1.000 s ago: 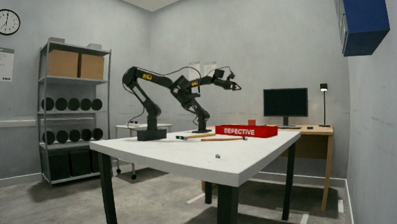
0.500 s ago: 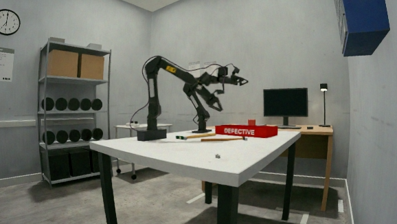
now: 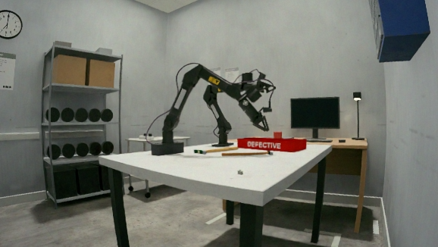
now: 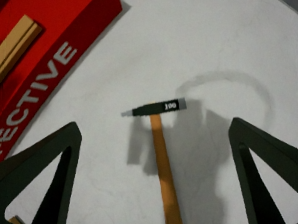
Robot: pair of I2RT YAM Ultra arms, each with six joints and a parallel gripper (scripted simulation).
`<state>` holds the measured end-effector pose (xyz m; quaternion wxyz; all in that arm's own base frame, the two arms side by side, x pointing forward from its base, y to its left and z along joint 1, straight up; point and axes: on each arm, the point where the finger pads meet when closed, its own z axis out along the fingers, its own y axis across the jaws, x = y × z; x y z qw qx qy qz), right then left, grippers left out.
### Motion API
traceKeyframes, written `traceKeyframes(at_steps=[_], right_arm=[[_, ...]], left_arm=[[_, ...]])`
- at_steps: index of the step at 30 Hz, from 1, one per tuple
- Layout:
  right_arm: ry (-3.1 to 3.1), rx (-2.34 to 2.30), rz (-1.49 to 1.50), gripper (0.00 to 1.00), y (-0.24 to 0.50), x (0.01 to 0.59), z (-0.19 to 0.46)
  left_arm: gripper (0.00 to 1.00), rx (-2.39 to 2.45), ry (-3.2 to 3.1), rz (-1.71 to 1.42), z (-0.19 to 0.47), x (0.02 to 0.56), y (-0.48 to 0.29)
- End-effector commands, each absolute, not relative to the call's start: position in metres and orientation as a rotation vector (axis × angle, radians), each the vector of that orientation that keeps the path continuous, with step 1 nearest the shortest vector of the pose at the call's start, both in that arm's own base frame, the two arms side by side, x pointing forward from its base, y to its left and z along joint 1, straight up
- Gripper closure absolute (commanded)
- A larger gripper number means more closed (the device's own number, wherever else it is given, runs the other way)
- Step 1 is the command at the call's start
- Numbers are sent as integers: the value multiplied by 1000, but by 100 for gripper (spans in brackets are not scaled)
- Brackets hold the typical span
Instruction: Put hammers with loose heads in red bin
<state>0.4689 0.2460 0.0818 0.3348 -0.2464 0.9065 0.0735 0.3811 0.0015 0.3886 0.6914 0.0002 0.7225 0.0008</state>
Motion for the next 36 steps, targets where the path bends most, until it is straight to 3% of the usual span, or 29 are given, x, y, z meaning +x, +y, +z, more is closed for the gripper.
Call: traceKeyframes(at_steps=[1, 36], right_arm=[[2378, -610, 174, 0, 242, 478, 92], [2360, -627, 188, 0, 247, 477, 95]], left_arm=[[0, -2, 1546, -4, 416, 383, 0], [0, 0, 1561, 0, 411, 381, 1]])
